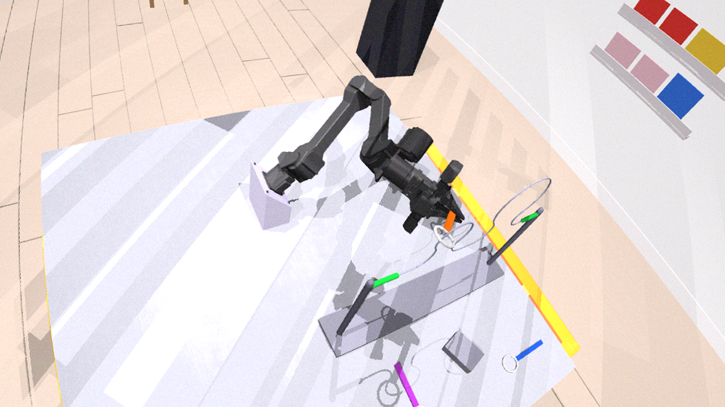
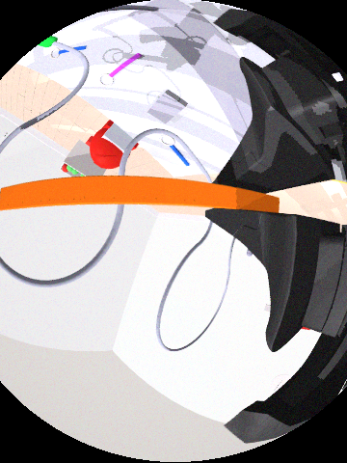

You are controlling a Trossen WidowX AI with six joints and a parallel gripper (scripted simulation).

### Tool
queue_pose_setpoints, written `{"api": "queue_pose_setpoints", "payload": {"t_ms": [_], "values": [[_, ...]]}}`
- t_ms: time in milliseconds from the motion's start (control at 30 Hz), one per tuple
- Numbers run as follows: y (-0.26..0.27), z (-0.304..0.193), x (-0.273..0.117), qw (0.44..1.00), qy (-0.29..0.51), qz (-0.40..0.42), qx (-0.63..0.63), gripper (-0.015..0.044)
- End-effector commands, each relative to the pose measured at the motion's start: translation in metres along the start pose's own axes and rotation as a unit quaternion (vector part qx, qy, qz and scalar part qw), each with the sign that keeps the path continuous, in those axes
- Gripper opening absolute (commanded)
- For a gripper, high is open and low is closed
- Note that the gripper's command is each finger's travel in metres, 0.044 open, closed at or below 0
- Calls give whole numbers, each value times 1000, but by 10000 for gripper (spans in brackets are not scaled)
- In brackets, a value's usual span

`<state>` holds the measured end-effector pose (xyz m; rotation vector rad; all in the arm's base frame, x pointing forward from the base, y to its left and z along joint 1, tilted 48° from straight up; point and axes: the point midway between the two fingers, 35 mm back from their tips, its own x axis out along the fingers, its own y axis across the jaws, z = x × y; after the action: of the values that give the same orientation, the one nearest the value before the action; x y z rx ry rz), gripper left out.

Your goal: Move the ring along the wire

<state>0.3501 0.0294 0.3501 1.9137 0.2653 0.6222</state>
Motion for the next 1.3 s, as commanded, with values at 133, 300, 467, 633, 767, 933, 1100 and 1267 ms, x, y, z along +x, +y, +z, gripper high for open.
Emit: {"api": "queue_pose_setpoints", "payload": {"t_ms": [133,300,467,633,767,933,1100,1267], "values": [[11,1,1,996,-12,44,79,-150],[18,3,1,989,-18,71,127,-150],[25,5,0,980,-24,97,175,-150],[31,7,0,967,-30,123,221,-150],[36,9,-1,956,-34,142,256,-150],[41,12,-2,940,-39,164,296,-150],[44,14,-3,924,-43,185,333,-150],[45,14,-3,913,-45,196,354,-150]]}}
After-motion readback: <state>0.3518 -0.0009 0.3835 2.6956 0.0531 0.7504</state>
